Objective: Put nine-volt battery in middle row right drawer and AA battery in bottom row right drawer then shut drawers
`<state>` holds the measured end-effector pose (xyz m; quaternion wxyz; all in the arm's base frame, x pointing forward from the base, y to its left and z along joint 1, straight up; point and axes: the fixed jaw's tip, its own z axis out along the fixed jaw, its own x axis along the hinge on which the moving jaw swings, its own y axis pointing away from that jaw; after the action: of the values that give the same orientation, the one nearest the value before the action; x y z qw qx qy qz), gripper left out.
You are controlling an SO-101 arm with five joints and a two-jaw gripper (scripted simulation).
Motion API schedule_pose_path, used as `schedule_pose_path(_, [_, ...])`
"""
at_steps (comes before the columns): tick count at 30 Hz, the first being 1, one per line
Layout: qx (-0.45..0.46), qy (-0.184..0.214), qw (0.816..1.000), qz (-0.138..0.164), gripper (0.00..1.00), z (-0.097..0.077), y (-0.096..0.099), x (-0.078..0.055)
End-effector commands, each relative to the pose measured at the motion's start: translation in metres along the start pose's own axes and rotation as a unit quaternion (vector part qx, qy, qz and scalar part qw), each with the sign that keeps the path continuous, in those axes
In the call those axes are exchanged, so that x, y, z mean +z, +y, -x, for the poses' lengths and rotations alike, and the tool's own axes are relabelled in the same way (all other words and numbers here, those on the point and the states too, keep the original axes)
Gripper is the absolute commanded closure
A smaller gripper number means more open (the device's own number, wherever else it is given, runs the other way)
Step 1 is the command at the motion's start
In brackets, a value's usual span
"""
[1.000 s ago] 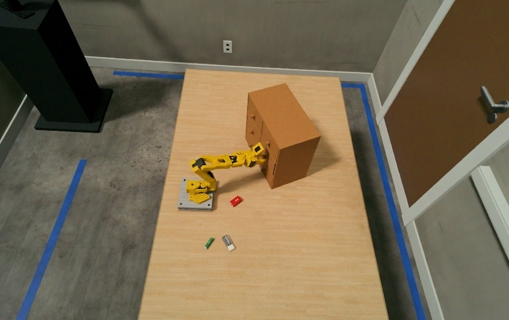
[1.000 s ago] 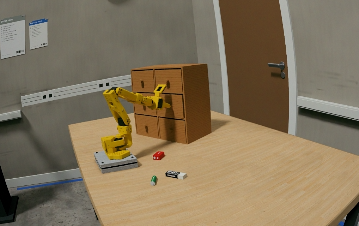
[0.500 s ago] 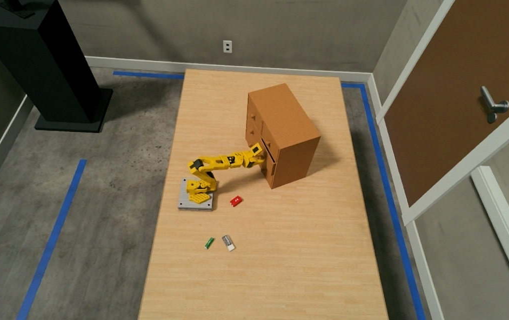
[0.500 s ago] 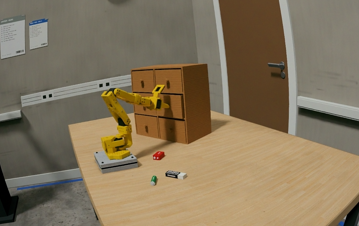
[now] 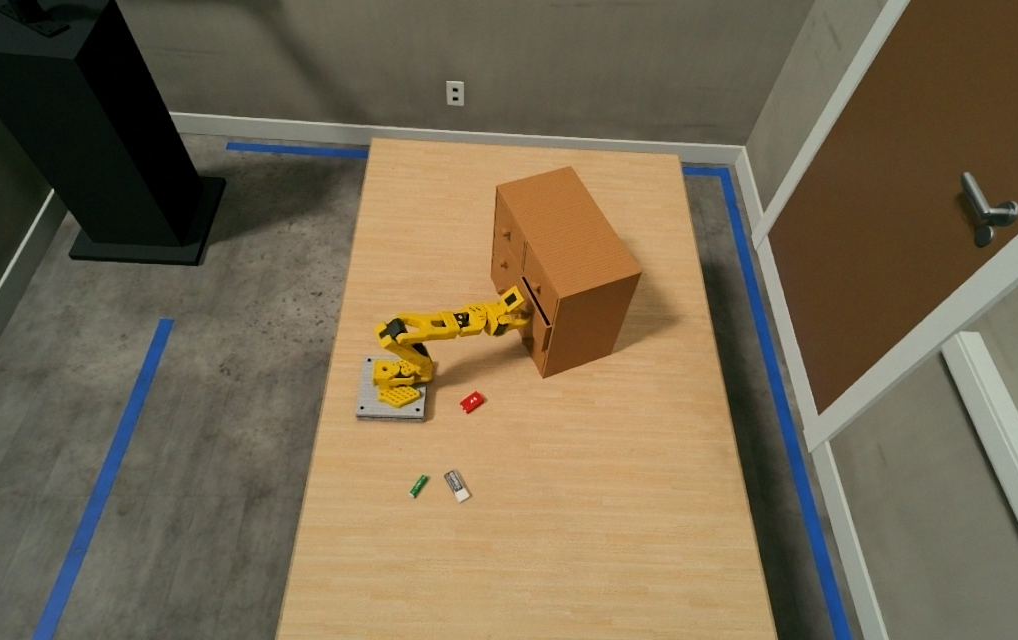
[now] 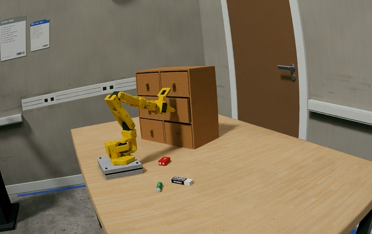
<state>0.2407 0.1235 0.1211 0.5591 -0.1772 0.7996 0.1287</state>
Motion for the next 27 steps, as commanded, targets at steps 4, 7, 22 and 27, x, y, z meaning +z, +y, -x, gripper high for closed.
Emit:
schedule_pose_path(4, [-0.003,0.000,1.000,0.002,1.00,-0.0018,0.0010,-0.0064])
schedule_pose_path(7, [-0.003,0.000,1.000,0.002,1.00,-0.0025,0.0011,-0.0082])
schedule_pose_path(22, [-0.003,0.000,1.000,0.003,1.00,-0.0041,0.0012,-0.0123])
schedule_pose_path(27, [-0.003,0.000,1.000,0.003,1.00,-0.0041,0.0012,-0.0123])
